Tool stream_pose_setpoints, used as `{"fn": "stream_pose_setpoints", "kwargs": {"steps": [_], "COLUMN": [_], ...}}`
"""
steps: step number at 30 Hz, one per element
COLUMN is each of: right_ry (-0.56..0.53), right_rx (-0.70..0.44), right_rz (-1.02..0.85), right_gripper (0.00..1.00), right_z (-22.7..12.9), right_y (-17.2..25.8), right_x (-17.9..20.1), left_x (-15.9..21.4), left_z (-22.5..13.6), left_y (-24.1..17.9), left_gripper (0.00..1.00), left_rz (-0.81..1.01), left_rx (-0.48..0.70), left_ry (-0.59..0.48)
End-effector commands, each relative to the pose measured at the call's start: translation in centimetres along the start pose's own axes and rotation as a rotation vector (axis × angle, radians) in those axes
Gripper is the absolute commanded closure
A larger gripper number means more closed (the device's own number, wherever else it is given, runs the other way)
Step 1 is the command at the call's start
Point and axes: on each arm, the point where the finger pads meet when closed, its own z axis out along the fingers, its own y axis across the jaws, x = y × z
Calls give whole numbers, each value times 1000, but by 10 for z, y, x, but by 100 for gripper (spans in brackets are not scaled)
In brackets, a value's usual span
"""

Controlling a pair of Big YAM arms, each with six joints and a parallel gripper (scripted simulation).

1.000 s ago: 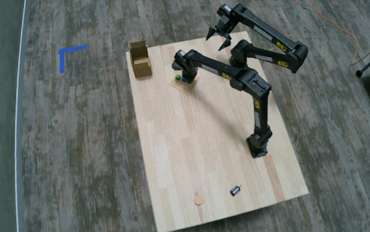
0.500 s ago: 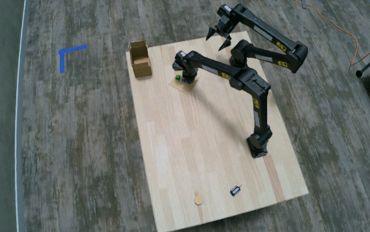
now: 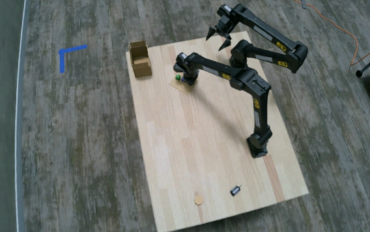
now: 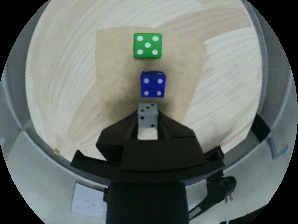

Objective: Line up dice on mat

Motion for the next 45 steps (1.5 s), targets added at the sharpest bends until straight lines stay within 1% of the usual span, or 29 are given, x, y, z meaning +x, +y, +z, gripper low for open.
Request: {"fn": "stream_pose_setpoints", "kwargs": {"steps": [1,6,8,9,11,12,17,21,27,28,30,31,35,37,38,45], "right_ry": [-10,-10,-10,-10,-10,-10,-10,-10,-10,-10,-10,-10,-10,-10,-10,-10], "right_rx": [6,6,6,6,6,6,6,6,6,6,6,6,6,6,6,6], "right_rz": [-32,-32,-32,-32,-32,-32,-32,-32,-32,-32,-32,-32,-32,-32,-32,-32], "right_gripper": [0,0,0,0,0,0,0,0,0,0,0,0,0,0,0,0], "right_z": [-4,-4,-4,-4,-4,-4,-4,-4,-4,-4,-4,-4,-4,-4,-4,-4], "right_y": [-5,-5,-5,-5,-5,-5,-5,-5,-5,-5,-5,-5,-5,-5,-5,-5], "right_x": [-11,-11,-11,-11,-11,-11,-11,-11,-11,-11,-11,-11,-11,-11,-11,-11], "left_x": [-17,-16,-16,-16,-29,-32,-37,-36,-33,-33,-32,-28,-25,-25,-22,-31], "left_z": [-20,-16,-16,-16,-40,-47,-65,-71,-99,-106,-118,-116,-111,-111,-106,-107], "left_y": [-7,-7,-7,-7,-6,-5,-3,-4,-3,-3,-4,-6,-11,-11,-9,-10], "left_gripper": [80,80,57,51,51,51,51,51,51,40,40,40,40,40,40,40], "left_rz": [-8,-8,-8,-8,-13,-13,-8,-4,-3,-4,-7,-8,-5,-5,-5,26], "left_rx": [23,20,20,20,36,40,46,45,46,47,45,44,46,46,41,27], "left_ry": [-66,-59,-59,-59,-99,-109,-130,-131,-131,-132,-144,-149,-225,-225,-246,-476]}}
